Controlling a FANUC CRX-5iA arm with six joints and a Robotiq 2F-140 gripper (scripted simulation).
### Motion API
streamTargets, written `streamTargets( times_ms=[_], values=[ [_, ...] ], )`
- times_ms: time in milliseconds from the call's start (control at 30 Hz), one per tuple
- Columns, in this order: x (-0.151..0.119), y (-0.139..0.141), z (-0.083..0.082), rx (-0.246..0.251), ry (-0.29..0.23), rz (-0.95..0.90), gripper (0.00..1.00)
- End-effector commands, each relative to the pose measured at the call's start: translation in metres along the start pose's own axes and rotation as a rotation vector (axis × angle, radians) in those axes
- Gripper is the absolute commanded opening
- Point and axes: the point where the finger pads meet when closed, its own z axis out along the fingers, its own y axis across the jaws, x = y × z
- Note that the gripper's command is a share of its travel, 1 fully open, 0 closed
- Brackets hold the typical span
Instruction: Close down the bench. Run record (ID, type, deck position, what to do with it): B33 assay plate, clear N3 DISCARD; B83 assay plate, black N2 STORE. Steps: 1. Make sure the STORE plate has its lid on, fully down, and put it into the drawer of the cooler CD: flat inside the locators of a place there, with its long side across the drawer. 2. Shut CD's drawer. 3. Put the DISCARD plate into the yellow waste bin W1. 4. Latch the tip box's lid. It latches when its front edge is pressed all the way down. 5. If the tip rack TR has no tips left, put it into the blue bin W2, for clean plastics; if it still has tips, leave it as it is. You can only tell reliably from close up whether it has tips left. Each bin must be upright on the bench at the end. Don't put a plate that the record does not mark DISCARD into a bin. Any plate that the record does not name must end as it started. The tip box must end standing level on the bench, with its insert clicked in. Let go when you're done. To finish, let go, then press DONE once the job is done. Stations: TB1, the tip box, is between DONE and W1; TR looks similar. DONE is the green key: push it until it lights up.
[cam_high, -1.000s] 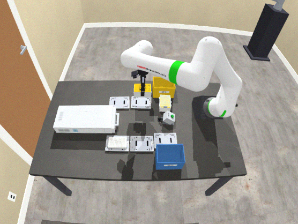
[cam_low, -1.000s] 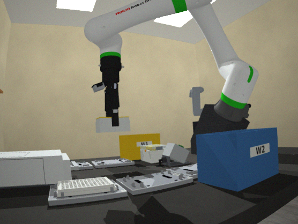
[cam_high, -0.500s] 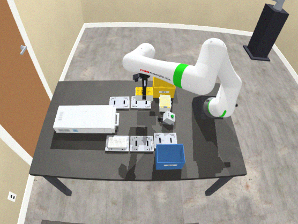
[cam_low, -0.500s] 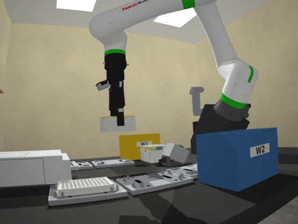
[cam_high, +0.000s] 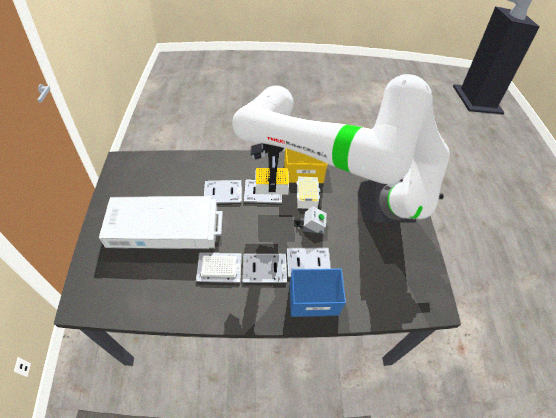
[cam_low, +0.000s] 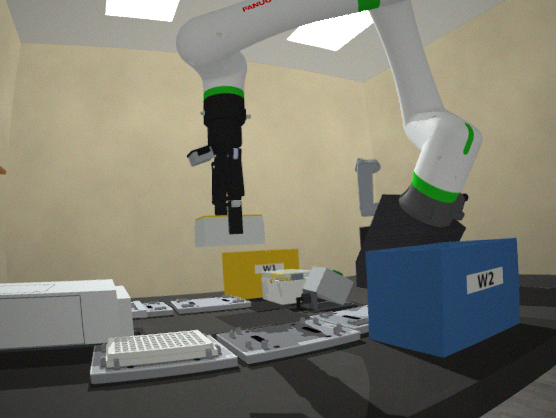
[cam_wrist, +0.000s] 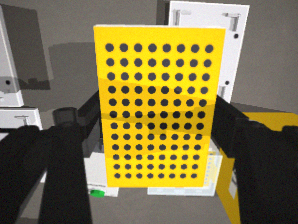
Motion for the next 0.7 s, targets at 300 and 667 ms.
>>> streamTargets(
  times_ms=[300, 667],
  values=[
    [-0.01, -0.028, -0.001, -0.001, 0.001, 0.0, 0.1],
    [-0.02, -0.056, -0.001, -0.001, 0.001, 0.0, 0.1]
  ],
)
